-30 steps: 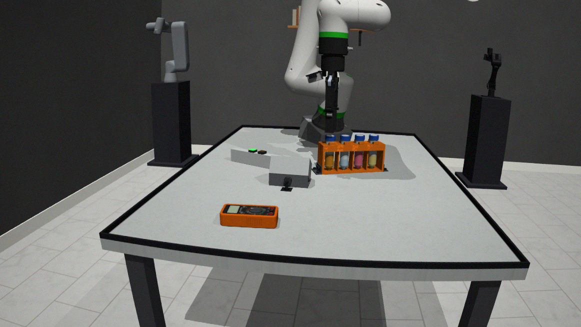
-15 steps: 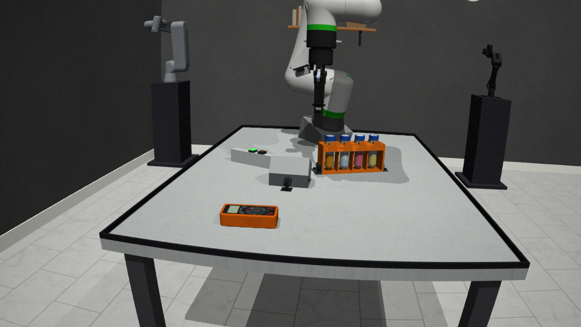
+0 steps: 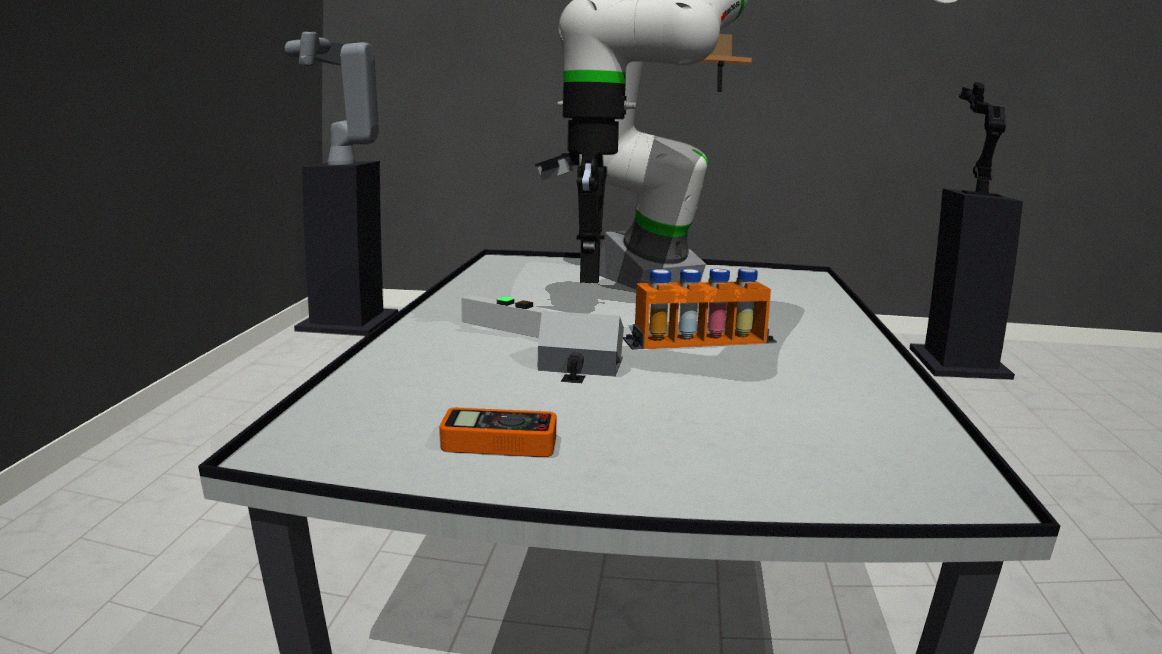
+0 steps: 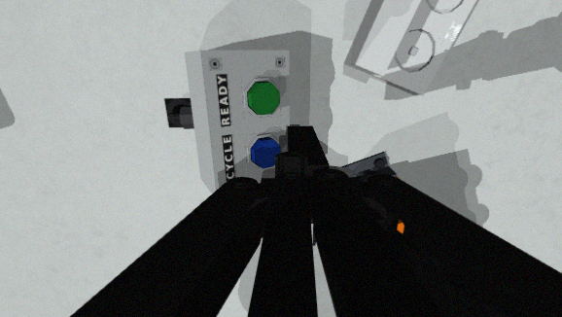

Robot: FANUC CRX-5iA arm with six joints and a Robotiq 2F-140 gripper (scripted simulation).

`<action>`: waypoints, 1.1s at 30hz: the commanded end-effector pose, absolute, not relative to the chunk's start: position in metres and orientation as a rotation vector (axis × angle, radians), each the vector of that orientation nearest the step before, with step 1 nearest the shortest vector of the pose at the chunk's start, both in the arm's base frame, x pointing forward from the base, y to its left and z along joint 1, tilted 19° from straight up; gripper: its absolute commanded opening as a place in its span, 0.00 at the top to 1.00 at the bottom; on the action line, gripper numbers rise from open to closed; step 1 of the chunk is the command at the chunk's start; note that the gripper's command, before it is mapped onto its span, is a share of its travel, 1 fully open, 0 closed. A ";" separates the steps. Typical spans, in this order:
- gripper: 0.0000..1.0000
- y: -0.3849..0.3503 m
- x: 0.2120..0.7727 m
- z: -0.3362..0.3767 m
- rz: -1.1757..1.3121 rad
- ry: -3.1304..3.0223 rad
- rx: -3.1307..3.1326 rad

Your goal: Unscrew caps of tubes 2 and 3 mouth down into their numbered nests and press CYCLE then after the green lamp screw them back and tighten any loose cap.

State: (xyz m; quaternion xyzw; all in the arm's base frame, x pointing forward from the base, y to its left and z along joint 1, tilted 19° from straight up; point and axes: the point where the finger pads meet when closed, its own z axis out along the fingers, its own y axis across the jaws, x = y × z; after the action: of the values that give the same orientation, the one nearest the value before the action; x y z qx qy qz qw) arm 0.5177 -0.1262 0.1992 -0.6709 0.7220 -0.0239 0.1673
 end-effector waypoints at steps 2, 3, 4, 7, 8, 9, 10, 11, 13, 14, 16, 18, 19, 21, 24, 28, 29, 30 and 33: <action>0.90 -0.142 0.537 0.190 -0.067 2.052 -1.910; 0.90 -0.148 0.542 0.186 -0.067 2.052 -1.910; 0.90 -0.149 0.544 0.185 -0.067 2.052 -1.910; 0.90 -0.149 0.544 0.185 -0.067 2.052 -1.910; 0.90 -0.149 0.544 0.185 -0.067 2.052 -1.910; 0.90 -0.149 0.544 0.185 -0.068 2.052 -1.909; 0.90 -0.149 0.544 0.185 -0.067 2.052 -1.910; 0.90 -0.149 0.545 0.182 -0.067 2.052 -1.910; 0.90 -0.148 0.547 0.176 -0.067 2.052 -1.910; 0.90 -0.147 0.548 0.174 -0.067 2.052 -1.910; 0.90 -0.146 0.549 0.168 -0.067 2.052 -1.910; 0.90 -0.146 0.549 0.168 -0.067 2.052 -1.910; 0.90 -0.146 0.549 0.168 -0.067 2.052 -1.910; 0.90 -0.146 0.549 0.168 -0.067 2.052 -1.910; 0.90 -0.146 0.549 0.168 -0.067 2.052 -1.910; 0.90 -0.146 0.549 0.167 -0.067 2.052 -1.910; 0.90 -0.146 0.550 0.167 -0.067 2.052 -1.910; 0.90 -0.146 0.550 0.167 -0.067 2.052 -1.910; 0.90 -0.145 0.550 0.166 -0.067 2.052 -1.910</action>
State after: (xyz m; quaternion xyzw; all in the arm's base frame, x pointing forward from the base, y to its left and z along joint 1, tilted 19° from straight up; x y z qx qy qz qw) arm 0.5495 -0.1450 0.1650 -0.6715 0.7215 -0.0223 0.1677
